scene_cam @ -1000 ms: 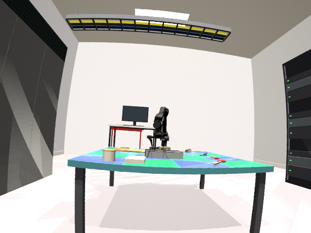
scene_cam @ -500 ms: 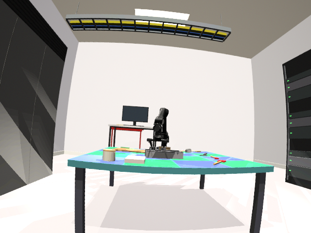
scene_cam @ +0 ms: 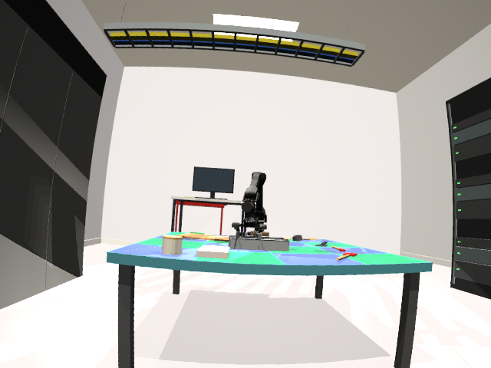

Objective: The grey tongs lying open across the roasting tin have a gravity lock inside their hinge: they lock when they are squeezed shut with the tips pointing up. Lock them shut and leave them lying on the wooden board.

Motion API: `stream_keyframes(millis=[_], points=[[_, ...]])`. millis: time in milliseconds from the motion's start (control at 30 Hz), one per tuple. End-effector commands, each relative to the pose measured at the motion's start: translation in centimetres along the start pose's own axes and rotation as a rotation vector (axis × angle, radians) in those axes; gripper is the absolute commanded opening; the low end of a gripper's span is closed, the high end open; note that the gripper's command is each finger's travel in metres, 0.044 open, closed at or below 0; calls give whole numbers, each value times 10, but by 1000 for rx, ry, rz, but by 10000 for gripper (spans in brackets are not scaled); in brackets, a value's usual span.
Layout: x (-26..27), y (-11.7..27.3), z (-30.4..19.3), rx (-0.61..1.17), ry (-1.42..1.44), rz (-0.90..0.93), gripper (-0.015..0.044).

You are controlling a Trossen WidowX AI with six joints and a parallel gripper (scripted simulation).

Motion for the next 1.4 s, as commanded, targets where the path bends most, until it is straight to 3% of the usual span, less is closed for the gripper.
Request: stream_keyframes(millis=[0, 100, 1367], points=[[2, -4, -2, 6, -4, 8, 440], [0, -1, 0, 1, 0, 0, 361], [0, -1, 0, 1, 0, 0, 108]])
Point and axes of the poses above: the point midway between the two fingers, 35 mm back from their tips, its own y axis back along the fingers, its own x axis across the jaws, z = x × y, the point moved 2 cm from there along y, back along the fingers, and after that the axes turned 5 degrees about y, right-handed, at the moved point
